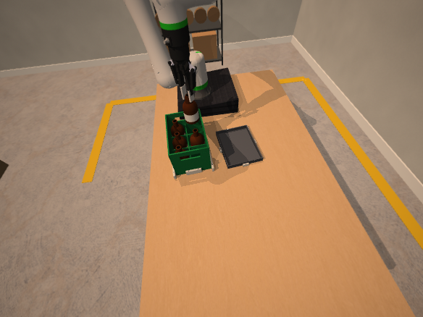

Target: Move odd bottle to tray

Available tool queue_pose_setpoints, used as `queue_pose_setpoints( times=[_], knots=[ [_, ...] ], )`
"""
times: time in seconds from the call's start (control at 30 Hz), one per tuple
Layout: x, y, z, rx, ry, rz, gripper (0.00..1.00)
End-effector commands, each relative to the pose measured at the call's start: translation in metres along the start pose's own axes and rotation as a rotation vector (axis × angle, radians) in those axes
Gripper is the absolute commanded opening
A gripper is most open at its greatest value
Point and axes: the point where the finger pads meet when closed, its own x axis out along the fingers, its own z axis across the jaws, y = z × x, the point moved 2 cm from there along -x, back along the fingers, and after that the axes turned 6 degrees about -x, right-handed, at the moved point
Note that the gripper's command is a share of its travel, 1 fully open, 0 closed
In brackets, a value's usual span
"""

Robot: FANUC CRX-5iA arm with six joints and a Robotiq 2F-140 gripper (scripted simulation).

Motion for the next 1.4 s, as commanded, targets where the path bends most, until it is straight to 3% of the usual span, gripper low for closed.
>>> queue_pose_setpoints(
  times=[0.0, 0.67, 1.37],
  knots=[
    [-0.004, 0.0, 0.0, 0.0, -0.001, -0.001, 0.1],
    [-0.02, 0.0, 0.0, 0.0, -0.001, -0.001, 0.1],
    [-0.022, 0.0, 0.0, 0.0, -0.001, -0.001, 0.1]
  ],
)
